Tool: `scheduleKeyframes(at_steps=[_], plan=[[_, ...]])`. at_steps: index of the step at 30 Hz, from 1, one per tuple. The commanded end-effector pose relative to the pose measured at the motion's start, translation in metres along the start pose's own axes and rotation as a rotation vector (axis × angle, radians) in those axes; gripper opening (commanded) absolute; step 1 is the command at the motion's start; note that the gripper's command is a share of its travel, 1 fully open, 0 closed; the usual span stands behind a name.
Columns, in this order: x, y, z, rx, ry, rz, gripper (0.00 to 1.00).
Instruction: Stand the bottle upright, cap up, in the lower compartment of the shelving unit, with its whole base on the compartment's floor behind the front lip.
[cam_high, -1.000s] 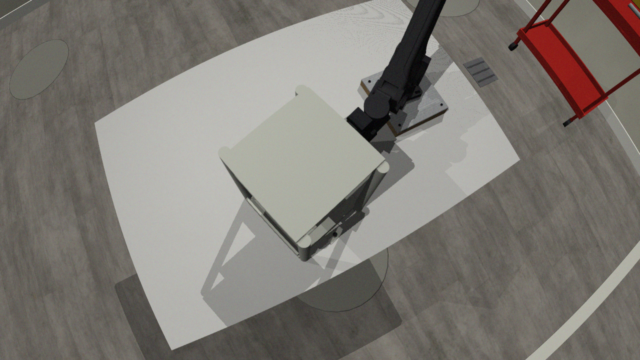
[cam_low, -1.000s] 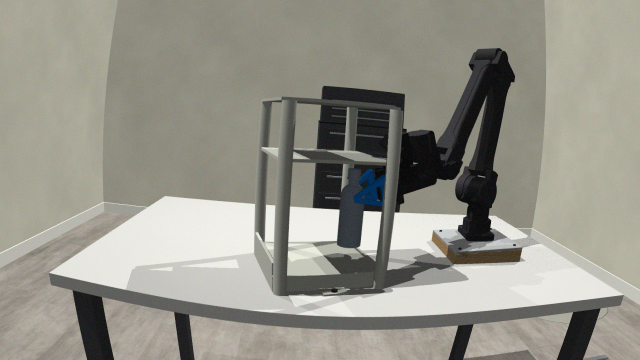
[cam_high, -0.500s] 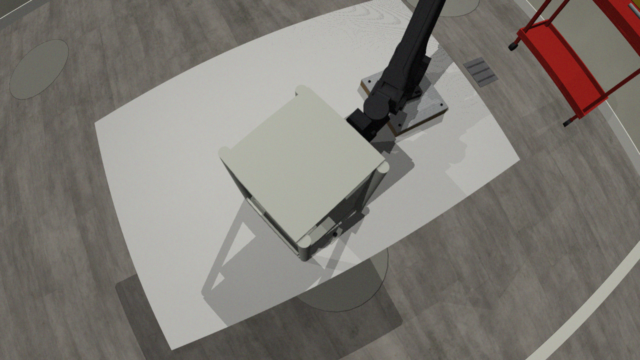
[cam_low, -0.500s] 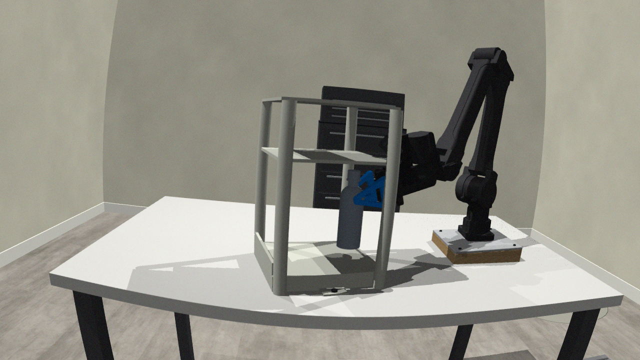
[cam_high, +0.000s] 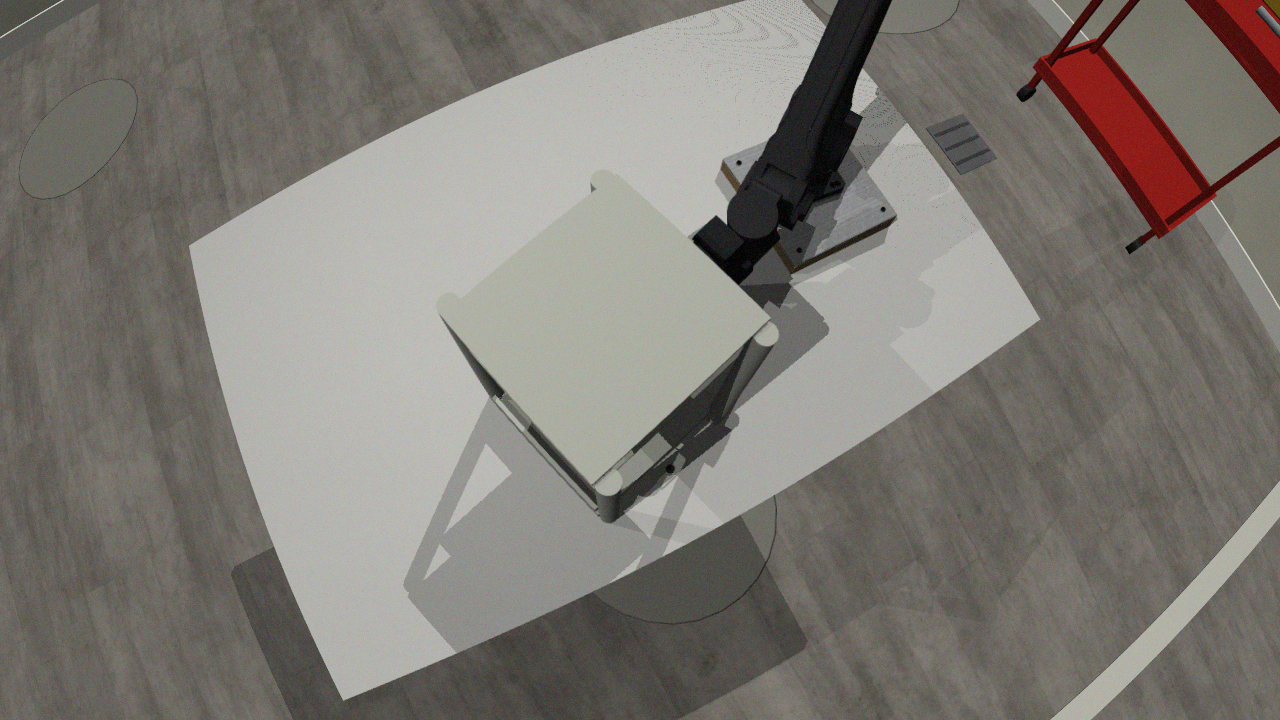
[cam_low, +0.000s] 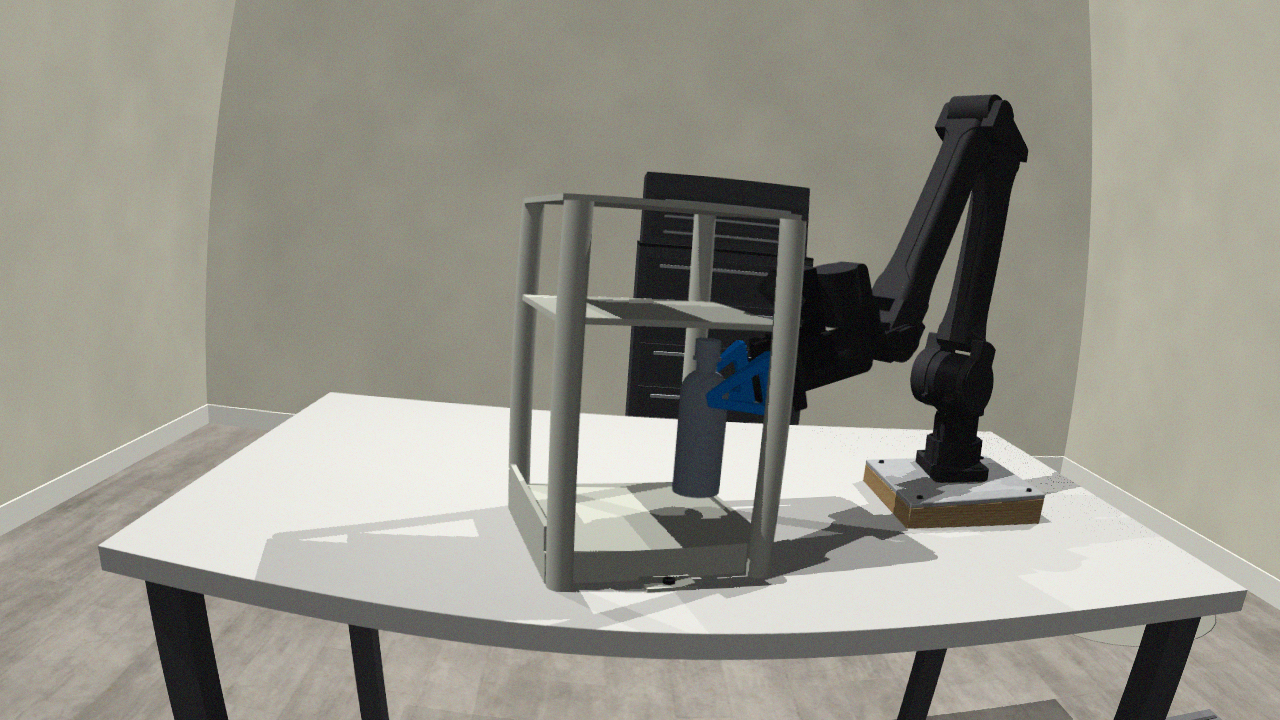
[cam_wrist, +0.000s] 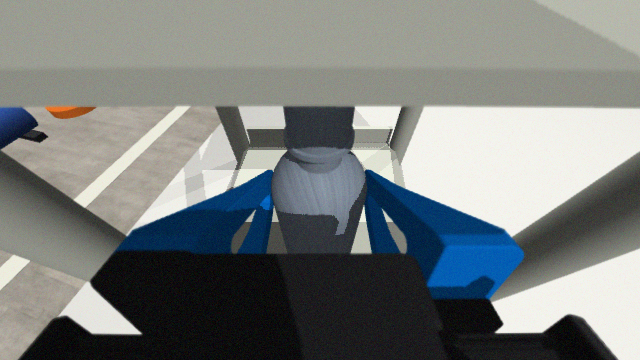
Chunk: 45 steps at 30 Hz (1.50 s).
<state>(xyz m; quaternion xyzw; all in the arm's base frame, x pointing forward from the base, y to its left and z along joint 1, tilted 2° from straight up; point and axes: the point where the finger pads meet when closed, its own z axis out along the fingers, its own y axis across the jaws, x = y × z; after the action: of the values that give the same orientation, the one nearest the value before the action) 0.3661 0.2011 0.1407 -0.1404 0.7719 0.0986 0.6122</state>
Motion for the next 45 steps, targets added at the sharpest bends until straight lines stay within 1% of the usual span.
scheduleKeyframes(at_steps=[1,4,9,40,45], plan=[[-0.011,0.000,0.006,0.001,-0.039,0.003,0.37],[-0.003,-0.001,0.005,0.003,-0.029,0.000,0.37],[0.001,-0.002,0.004,0.004,-0.023,-0.001,0.37],[-0.003,-0.003,0.001,0.004,-0.034,0.002,0.37],[0.004,-0.003,0.002,0.005,-0.025,-0.001,0.37]])
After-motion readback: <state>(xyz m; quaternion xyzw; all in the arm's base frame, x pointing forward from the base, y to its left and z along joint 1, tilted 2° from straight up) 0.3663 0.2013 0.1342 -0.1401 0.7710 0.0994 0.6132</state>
